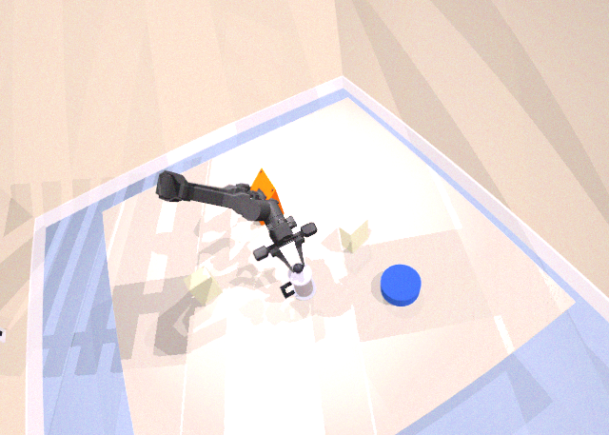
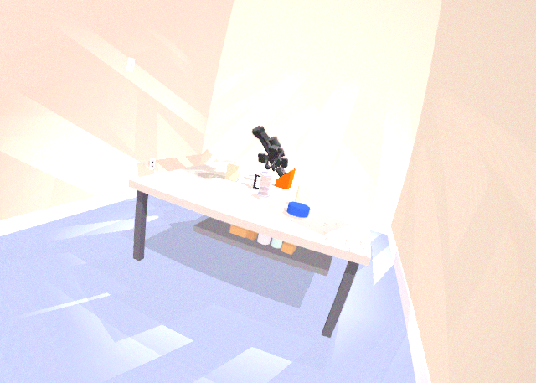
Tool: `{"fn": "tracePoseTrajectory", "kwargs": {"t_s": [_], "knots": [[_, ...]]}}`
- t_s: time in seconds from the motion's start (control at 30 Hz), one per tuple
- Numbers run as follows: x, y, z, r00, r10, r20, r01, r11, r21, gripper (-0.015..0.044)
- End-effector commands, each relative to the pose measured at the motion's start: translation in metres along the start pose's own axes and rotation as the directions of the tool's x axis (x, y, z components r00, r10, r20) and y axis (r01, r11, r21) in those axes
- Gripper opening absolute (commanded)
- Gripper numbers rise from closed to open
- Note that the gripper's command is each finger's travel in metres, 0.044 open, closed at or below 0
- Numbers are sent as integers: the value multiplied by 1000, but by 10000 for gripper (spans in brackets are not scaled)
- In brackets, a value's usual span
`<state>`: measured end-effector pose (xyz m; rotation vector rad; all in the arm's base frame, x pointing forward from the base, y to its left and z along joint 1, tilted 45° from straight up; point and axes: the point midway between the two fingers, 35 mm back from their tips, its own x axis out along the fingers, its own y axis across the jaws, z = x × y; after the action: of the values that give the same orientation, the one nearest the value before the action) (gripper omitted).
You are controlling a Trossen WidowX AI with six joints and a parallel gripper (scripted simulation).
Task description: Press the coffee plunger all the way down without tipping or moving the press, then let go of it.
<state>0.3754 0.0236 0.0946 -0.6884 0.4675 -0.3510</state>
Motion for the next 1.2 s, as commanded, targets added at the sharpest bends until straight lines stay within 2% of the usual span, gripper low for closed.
{"fn": "tracePoseTrajectory", "kwargs": {"t_s": [0.0,1.17], "knots": [[6,0,-15,999,-13,-49,11,999,-34,116],[10,2,-12,999,-13,-48,11,999,-34,116]]}}
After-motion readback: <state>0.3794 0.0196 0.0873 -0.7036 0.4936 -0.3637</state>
